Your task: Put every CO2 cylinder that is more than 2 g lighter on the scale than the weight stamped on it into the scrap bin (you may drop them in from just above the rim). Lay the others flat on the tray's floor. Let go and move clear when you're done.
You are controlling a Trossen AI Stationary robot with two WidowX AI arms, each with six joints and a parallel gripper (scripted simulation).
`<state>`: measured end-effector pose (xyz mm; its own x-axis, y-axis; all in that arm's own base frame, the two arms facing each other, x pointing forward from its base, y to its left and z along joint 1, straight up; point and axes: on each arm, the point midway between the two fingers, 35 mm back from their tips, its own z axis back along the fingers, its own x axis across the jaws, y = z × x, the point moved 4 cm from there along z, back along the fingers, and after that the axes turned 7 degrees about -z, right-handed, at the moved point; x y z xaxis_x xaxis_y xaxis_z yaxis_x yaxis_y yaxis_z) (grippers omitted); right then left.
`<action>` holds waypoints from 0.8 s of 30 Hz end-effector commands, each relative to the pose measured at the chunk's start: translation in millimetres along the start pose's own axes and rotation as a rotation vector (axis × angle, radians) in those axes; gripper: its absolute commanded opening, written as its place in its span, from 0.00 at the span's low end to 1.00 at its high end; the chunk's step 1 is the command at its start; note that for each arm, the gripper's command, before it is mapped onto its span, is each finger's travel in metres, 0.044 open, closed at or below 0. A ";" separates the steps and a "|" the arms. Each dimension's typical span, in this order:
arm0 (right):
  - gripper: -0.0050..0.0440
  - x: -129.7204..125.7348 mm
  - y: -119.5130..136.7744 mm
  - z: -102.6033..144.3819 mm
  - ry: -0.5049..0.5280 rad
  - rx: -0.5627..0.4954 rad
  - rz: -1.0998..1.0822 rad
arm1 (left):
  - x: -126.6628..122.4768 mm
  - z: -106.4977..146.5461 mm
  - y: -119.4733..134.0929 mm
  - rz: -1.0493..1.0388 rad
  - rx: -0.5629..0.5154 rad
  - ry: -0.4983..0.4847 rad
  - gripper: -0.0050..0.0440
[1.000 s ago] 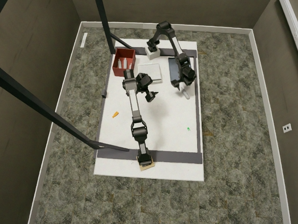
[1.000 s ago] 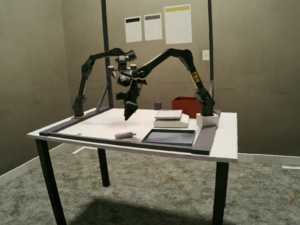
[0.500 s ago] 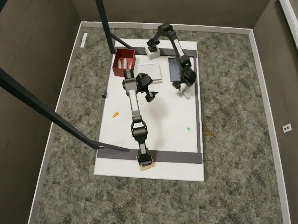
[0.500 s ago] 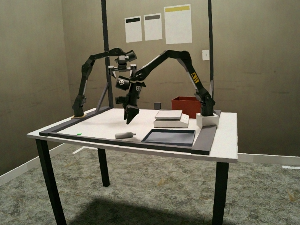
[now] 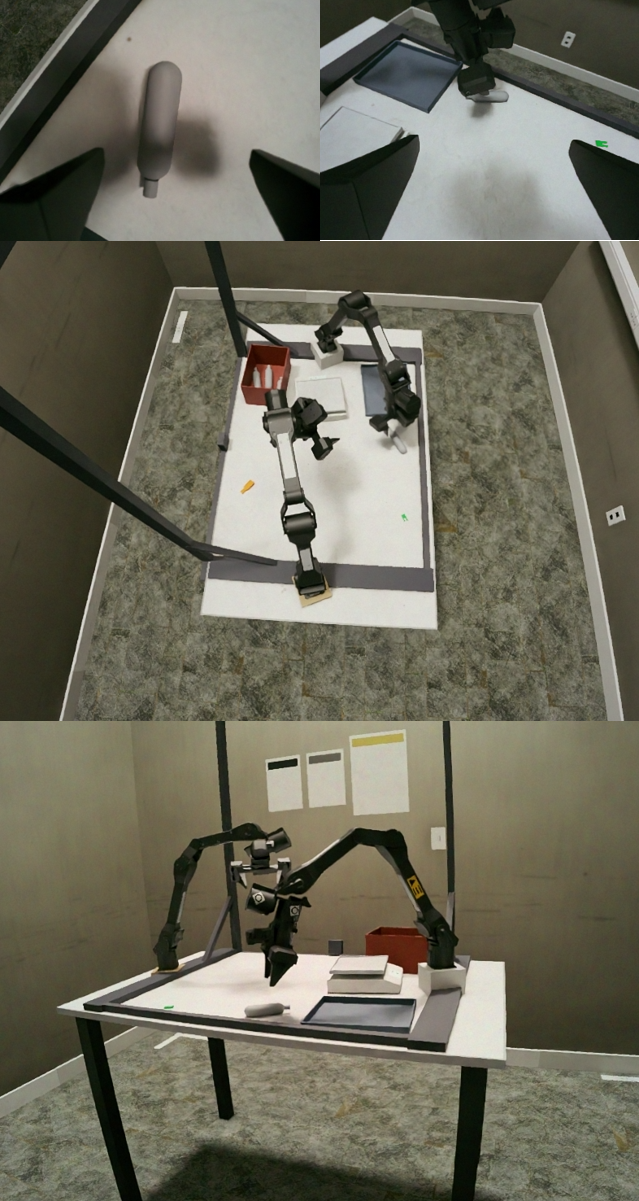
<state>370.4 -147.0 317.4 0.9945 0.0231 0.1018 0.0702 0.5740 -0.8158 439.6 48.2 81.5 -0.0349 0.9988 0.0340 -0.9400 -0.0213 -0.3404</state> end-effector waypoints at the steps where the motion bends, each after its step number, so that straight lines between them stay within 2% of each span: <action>1: 1.00 -2.8 -8.0 6.9 -0.017 -0.006 -0.022 | 2.5 3.8 -7.8 0.085 -0.012 -0.002 0.71; 3: 1.00 -2.8 -8.0 6.9 -0.017 -0.006 -0.022 | 3.4 2.5 -8.3 0.190 0.000 -0.002 0.61; 4: 1.00 -2.8 -8.0 6.9 -0.017 -0.006 -0.022 | 3.8 1.8 -8.5 0.249 0.006 -0.002 0.60; 11: 1.00 -2.8 -8.0 6.9 -0.017 -0.006 -0.022 | 4.3 -2.5 -10.1 0.573 0.046 -0.009 0.60; 13: 1.00 -2.8 -8.0 6.9 -0.017 -0.006 -0.022 | 4.3 -2.5 -10.1 0.573 0.046 -0.009 0.60; 24: 1.00 -2.8 -8.0 6.9 -0.017 -0.006 -0.022 | 6.6 -8.6 -11.6 1.087 0.098 -0.049 0.60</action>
<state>370.4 -147.0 317.4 0.9945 0.0231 0.1018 0.0702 0.5740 -0.8158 446.7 53.2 71.5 -0.7858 0.5921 -0.1787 -0.5672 -0.8051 -0.1732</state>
